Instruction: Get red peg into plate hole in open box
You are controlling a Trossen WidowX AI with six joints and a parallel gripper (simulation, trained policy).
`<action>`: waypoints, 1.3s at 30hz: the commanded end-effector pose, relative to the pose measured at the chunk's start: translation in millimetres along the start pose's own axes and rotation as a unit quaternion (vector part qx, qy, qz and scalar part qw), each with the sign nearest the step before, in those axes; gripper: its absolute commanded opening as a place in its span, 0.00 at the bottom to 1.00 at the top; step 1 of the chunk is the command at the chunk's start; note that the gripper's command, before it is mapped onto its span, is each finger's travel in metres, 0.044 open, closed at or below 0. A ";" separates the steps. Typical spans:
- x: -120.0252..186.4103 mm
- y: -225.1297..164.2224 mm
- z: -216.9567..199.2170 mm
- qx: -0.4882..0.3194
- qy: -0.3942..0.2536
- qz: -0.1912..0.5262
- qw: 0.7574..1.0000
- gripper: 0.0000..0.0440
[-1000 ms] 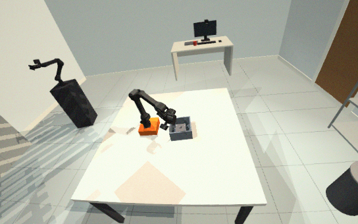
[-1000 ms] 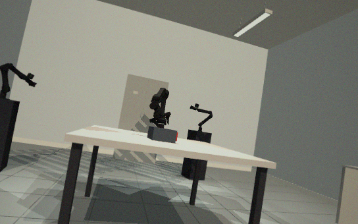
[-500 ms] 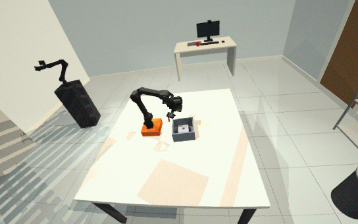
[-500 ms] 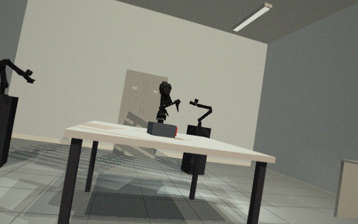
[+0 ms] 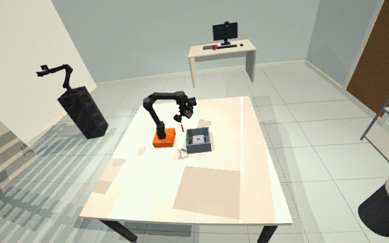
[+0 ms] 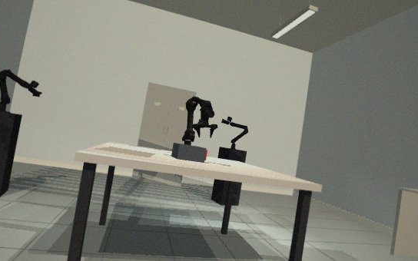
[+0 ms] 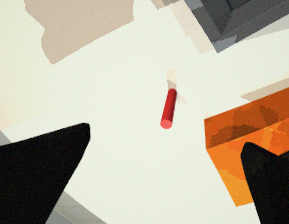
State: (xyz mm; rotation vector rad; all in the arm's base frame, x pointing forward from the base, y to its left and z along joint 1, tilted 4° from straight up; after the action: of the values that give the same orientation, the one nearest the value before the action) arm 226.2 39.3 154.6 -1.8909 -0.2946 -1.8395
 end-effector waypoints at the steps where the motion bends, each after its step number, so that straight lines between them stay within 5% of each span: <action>1: -7.9 -13.3 -4.6 -0.022 -0.051 -0.014 0.998 1.00; 16: -41.8 -52.5 -16.7 -0.038 -0.165 -0.088 0.982 1.00; 39: -129.5 -42.2 -11.5 0.011 -0.158 -0.157 0.975 1.00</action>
State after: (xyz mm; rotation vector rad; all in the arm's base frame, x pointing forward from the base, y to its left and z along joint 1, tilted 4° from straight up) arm 189.3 96.1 51.0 -2.2186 -0.7292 -1.7022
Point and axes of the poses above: the point midway between the two fingers, 35 mm back from their tips, its own x axis back along the fingers, its own z axis across the jaws, y = z × x, the point moved 1 cm from there along x, back along the fingers, and after that the axes turned 14 degrees about -x, right-handed, at the moved point
